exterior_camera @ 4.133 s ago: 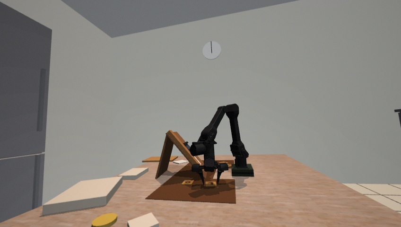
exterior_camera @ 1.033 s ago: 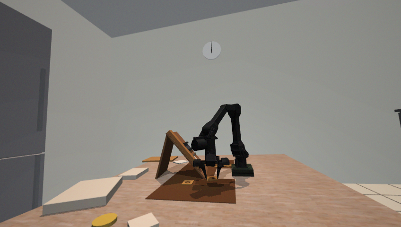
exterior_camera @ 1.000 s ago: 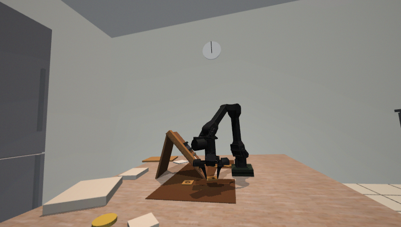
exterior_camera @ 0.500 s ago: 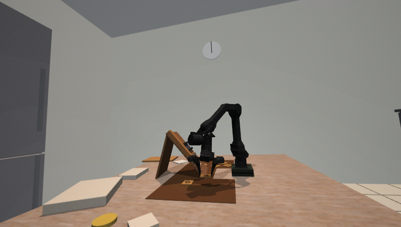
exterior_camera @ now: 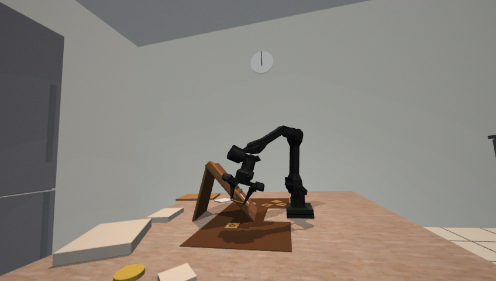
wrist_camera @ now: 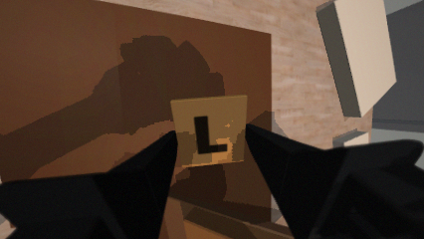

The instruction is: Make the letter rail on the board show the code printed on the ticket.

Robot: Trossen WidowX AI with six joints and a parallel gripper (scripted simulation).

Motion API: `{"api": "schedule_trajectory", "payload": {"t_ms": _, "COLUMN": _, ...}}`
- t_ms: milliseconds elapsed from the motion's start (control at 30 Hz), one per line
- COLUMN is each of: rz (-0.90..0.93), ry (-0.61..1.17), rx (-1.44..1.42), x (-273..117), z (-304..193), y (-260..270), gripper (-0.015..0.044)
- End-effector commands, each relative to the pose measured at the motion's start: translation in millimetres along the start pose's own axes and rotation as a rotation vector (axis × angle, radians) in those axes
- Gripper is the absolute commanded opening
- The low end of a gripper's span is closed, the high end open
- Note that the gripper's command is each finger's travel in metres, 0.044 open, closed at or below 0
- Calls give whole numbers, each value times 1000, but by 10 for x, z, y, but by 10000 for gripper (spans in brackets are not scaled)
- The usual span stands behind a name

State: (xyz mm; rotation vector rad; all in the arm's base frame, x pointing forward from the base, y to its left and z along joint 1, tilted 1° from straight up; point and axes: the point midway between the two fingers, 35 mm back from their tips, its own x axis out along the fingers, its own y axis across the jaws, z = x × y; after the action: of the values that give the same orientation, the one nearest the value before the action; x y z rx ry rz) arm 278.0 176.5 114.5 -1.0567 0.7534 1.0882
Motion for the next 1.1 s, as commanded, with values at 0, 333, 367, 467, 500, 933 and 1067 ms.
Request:
{"api": "schedule_trajectory", "payload": {"t_ms": 0, "rz": -80, "ry": -62, "rx": -1, "x": -196, "z": 39, "y": -228, "gripper": 0}}
{"api": "schedule_trajectory", "payload": {"t_ms": 333, "rz": -261, "ry": -165, "rx": 8, "x": -664, "z": -1, "y": -692, "gripper": 0}}
{"api": "schedule_trajectory", "payload": {"t_ms": 367, "rz": -279, "ry": -173, "rx": 8, "x": -715, "z": -10, "y": -735, "gripper": 0}}
{"api": "schedule_trajectory", "payload": {"t_ms": 467, "rz": -336, "ry": -196, "rx": 8, "x": -872, "z": -40, "y": -856, "gripper": 0}}
{"api": "schedule_trajectory", "payload": {"t_ms": 500, "rz": -355, "ry": -203, "rx": 7, "x": -926, "z": -51, "y": -894, "gripper": 0}}
{"api": "schedule_trajectory", "payload": {"t_ms": 933, "rz": -610, "ry": -215, "rx": 10, "x": -1594, "z": -350, "y": -1363, "gripper": 0}}
{"api": "schedule_trajectory", "payload": {"t_ms": 1067, "rz": -635, "ry": -185, "rx": 80, "x": -1651, "z": -580, "y": -1445, "gripper": 0}}
